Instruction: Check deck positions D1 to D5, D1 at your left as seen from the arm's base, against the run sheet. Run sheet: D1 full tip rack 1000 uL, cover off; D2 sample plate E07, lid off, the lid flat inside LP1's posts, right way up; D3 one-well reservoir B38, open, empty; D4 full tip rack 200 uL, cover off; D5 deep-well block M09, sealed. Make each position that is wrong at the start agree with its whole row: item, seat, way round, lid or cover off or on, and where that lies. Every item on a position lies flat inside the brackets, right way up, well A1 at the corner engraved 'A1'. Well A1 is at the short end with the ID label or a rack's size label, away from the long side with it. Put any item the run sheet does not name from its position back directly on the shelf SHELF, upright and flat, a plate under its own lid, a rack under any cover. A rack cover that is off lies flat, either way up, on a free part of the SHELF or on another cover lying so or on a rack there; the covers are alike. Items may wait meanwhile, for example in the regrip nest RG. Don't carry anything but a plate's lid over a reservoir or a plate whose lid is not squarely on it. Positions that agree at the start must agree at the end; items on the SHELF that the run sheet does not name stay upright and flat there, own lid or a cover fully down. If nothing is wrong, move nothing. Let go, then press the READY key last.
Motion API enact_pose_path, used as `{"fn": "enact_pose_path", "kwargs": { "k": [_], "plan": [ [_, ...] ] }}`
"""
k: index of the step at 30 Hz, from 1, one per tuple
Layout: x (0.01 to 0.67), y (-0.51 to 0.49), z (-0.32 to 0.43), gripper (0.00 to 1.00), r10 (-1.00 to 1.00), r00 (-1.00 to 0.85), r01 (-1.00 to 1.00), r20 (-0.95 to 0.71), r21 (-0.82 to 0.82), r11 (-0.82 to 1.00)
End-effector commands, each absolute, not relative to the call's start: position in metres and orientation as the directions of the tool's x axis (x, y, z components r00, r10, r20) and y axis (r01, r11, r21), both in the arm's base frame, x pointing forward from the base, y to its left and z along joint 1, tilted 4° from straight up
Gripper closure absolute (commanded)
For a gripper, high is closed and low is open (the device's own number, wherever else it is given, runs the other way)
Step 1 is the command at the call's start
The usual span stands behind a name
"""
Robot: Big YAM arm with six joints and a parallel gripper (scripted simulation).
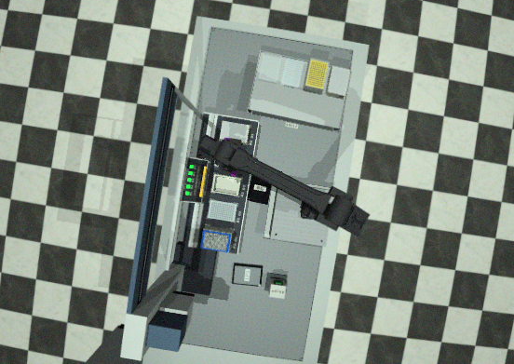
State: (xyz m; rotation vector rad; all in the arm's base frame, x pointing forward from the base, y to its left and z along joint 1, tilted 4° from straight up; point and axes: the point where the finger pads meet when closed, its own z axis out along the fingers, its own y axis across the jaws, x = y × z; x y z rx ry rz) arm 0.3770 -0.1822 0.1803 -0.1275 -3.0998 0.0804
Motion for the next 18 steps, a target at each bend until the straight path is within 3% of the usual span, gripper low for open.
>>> {"fn": "enact_pose_path", "kwargs": {
  "k": [1, 18],
  "plan": [
    [0.412, -0.186, 0.203, 0.0, 0.087, -0.996, 0.088, -0.015, -0.069, 0.994],
    [0.399, -0.189, 0.185, 0.0, 0.103, -0.995, 0.102, 0.01, -0.06, 0.993]
  ]
}}
